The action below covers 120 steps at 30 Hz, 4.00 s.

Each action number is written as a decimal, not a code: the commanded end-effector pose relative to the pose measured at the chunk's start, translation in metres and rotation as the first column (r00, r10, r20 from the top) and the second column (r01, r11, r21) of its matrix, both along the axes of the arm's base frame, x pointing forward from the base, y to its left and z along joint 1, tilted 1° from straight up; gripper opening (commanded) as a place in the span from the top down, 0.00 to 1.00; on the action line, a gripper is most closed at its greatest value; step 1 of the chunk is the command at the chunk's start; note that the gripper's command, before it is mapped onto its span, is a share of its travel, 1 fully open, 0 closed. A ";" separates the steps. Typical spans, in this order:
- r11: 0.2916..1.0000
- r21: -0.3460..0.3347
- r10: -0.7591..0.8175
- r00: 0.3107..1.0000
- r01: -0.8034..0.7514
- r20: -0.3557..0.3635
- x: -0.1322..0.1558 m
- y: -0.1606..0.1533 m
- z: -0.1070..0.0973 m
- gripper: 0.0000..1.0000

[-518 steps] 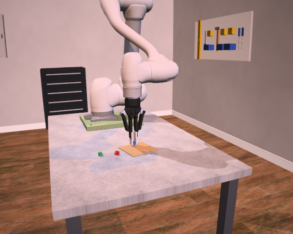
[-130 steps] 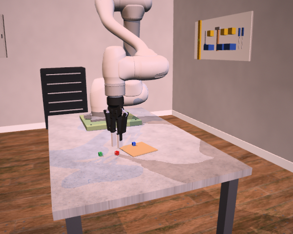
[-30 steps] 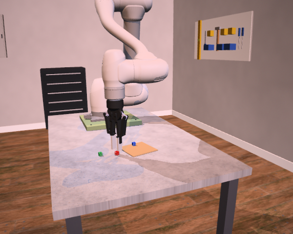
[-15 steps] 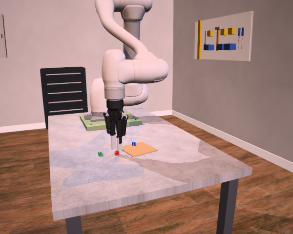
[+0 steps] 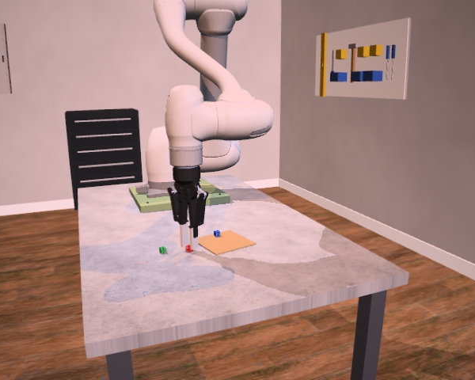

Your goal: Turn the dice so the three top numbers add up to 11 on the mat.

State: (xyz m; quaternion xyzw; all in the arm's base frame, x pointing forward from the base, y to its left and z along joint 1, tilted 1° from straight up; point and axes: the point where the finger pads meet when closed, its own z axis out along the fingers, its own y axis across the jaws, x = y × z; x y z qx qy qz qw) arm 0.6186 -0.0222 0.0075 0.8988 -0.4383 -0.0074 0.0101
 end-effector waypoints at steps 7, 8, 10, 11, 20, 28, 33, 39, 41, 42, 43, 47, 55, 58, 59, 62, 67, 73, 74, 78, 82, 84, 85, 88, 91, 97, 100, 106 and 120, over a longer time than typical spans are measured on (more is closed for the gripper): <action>1.000 0.001 0.001 1.000 -0.001 0.000 -0.001 -0.002 -0.010 0.81; 1.000 0.001 0.001 1.000 -0.001 0.000 -0.001 -0.002 -0.011 0.81; 1.000 0.001 0.001 1.000 -0.001 0.000 -0.001 -0.002 -0.011 0.81; 1.000 0.001 0.001 1.000 -0.001 0.000 -0.001 -0.002 -0.011 0.81; 1.000 0.001 0.001 1.000 -0.001 0.000 -0.001 -0.002 -0.011 0.81; 1.000 0.001 0.001 1.000 -0.001 0.000 -0.001 -0.002 -0.011 0.81; 1.000 0.001 0.001 1.000 -0.001 0.000 -0.001 -0.002 -0.011 0.81; 1.000 0.001 0.001 1.000 -0.001 0.000 -0.001 -0.002 -0.011 0.81; 1.000 0.001 0.001 1.000 -0.001 0.000 -0.001 -0.002 -0.011 0.81; 1.000 0.001 0.001 1.000 -0.001 0.000 -0.001 -0.002 -0.011 0.81; 1.000 0.001 0.001 1.000 -0.001 0.000 -0.001 -0.002 -0.011 0.81; 1.000 0.001 0.001 1.000 -0.001 0.000 -0.001 -0.002 -0.011 0.81; 1.000 0.001 0.001 1.000 -0.001 0.000 -0.001 -0.002 -0.011 0.93; 1.000 0.001 0.001 1.000 -0.001 0.000 -0.001 -0.002 -0.011 0.93; 1.000 0.001 0.001 1.000 -0.001 0.000 -0.001 -0.002 -0.011 0.93; 1.000 0.001 0.001 1.000 -0.001 0.000 -0.001 -0.002 -0.011 0.93; 1.000 0.001 0.001 1.000 -0.001 0.000 -0.001 -0.002 -0.011 0.93; 1.000 0.001 0.001 1.000 -0.001 0.000 -0.001 -0.002 -0.011 0.93; 1.000 0.001 0.001 1.000 -0.001 0.000 -0.001 -0.002 -0.011 0.93; 1.000 0.001 0.001 1.000 -0.001 0.000 -0.001 -0.002 -0.011 0.93; 1.000 0.001 0.001 1.000 -0.001 0.000 -0.001 -0.002 -0.011 0.93; 1.000 0.001 0.001 1.000 -0.001 0.000 -0.001 -0.002 -0.009 0.93; 1.000 0.001 0.001 1.000 -0.001 0.000 -0.001 -0.002 -0.008 0.93; 1.000 0.001 0.001 1.000 -0.001 0.000 -0.001 -0.002 0.003 0.93; 1.000 0.001 0.001 1.000 -0.001 0.000 0.000 -0.002 0.021 0.93; 1.000 0.001 0.001 1.000 -0.001 0.000 0.000 -0.002 0.052 0.93; 1.000 0.001 0.001 1.000 -0.001 0.000 0.001 -0.001 0.072 0.93; 1.000 0.001 0.001 1.000 -0.001 0.000 0.001 -0.001 0.089 0.93; 0.982 0.005 0.190 0.982 -0.190 -0.002 -0.003 0.020 0.090 0.93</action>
